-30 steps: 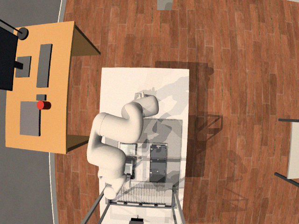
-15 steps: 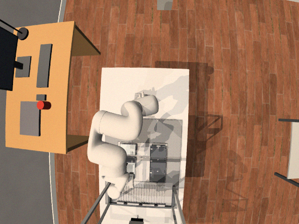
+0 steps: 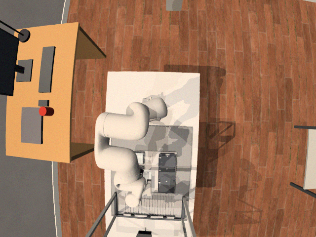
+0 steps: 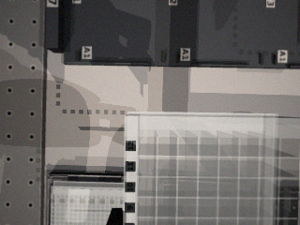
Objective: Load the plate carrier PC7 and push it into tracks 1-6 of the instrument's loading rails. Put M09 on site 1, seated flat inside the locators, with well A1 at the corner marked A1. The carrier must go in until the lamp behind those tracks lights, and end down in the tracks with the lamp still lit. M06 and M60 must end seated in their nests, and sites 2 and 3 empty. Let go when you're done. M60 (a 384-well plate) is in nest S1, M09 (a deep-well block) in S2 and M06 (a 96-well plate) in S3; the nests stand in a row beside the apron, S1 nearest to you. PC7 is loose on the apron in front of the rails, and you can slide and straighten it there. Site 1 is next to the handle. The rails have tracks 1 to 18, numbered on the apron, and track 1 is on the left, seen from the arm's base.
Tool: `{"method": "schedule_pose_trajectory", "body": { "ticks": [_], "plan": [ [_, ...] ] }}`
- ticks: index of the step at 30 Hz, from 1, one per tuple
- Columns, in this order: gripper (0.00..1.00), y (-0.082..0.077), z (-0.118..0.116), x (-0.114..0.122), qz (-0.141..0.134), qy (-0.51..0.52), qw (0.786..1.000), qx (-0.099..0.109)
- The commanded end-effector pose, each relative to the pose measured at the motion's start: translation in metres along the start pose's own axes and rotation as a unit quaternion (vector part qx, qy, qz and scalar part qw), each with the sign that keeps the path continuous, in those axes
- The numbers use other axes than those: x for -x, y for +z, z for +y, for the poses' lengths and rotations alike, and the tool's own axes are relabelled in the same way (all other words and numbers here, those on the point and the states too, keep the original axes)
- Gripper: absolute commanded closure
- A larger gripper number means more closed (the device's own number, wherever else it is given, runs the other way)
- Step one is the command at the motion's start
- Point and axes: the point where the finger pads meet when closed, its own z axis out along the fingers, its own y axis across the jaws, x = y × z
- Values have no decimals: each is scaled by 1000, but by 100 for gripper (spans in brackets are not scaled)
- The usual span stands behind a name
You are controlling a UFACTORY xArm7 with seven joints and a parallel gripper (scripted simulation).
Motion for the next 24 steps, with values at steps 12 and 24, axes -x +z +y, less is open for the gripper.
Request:
{"method": "schedule_pose_trajectory", "body": {
  "ticks": [12, 24],
  "plan": [
    [100, -1, -21, -67, -1, 1, 1000, 3],
    [100, -1, -37, -115, -1, 1, 1000, 3]
  ]
}}
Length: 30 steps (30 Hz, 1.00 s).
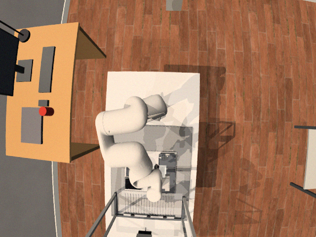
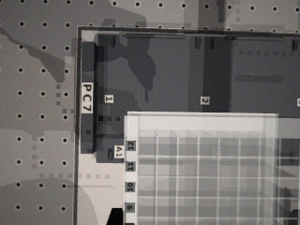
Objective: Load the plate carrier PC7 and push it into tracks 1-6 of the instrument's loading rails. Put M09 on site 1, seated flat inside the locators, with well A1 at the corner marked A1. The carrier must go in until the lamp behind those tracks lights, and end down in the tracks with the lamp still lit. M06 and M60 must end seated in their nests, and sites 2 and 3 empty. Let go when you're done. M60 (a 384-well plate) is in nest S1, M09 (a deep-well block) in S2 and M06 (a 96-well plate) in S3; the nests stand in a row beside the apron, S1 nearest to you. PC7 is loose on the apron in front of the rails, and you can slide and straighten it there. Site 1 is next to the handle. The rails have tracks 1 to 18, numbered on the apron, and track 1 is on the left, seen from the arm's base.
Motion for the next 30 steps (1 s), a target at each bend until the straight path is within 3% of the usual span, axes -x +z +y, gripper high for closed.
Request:
{"method": "schedule_pose_trajectory", "body": {
  "ticks": [1, 14, 30],
  "plan": [
    [100, -2, -3, -16, -1, 1, 1000, 3],
    [100, -1, -23, -75, 0, 1, 1000, 3],
    [100, -1, -23, -75, 0, 1, 1000, 3]
  ]
}}
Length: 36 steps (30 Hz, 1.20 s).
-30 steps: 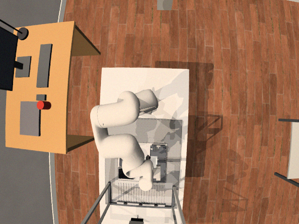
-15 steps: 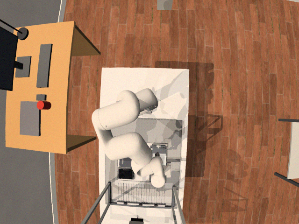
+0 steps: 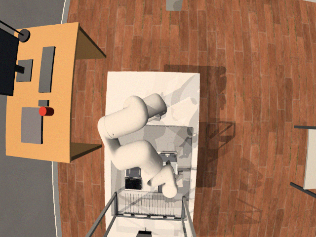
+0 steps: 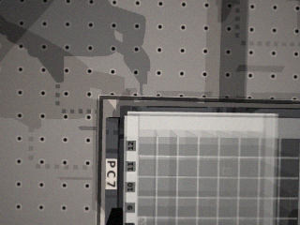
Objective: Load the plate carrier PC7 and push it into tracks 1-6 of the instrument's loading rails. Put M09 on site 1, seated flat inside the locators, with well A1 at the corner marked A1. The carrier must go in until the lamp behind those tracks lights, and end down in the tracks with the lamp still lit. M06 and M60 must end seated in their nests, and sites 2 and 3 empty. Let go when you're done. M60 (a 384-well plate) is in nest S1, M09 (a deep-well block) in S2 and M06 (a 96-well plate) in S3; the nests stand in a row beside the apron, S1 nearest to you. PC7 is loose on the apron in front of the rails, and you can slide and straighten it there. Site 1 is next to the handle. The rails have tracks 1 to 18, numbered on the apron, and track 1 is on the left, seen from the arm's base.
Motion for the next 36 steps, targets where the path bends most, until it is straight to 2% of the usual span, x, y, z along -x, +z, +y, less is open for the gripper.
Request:
{"method": "schedule_pose_trajectory", "body": {
  "ticks": [1, 8, 36],
  "plan": [
    [100, -1, 1, -1, 1, 0, 1000, 2],
    [100, -1, 1, -1, 1, 0, 1000, 2],
    [100, 42, 1, -1, 1, 0, 1000, 2]
  ]
}}
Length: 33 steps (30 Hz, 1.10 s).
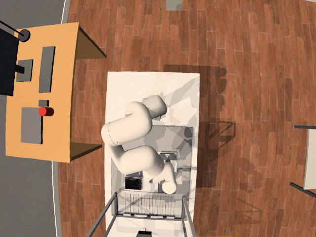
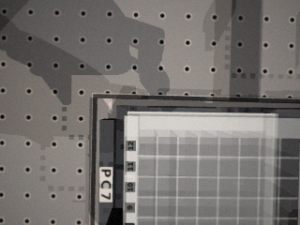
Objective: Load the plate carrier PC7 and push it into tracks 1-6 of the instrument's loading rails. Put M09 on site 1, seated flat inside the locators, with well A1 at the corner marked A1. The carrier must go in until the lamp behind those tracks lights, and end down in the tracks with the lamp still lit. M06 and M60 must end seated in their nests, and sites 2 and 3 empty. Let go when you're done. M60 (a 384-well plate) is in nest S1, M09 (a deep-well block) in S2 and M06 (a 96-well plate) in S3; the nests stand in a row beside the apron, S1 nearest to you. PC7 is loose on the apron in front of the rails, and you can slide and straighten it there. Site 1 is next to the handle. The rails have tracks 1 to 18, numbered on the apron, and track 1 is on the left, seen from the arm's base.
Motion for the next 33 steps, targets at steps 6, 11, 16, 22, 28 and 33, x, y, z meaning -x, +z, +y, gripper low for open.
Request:
{"method": "schedule_pose_trajectory", "body": {
  "ticks": [6, 11, 16, 22, 28, 33],
  "plan": [
    [100, 12, 2, -1, 1, 0, 1000, 2],
    [100, 20, 2, -1, 1, 0, 1000, 2],
    [100, 29, 2, -1, 1, 0, 1000, 2],
    [100, 35, 2, -1, 1, 0, 1000, 2],
    [100, 45, 2, -1, 1, 0, 1000, 2],
    [100, 54, 2, -1, 1, 0, 1000, 2]
  ]
}}
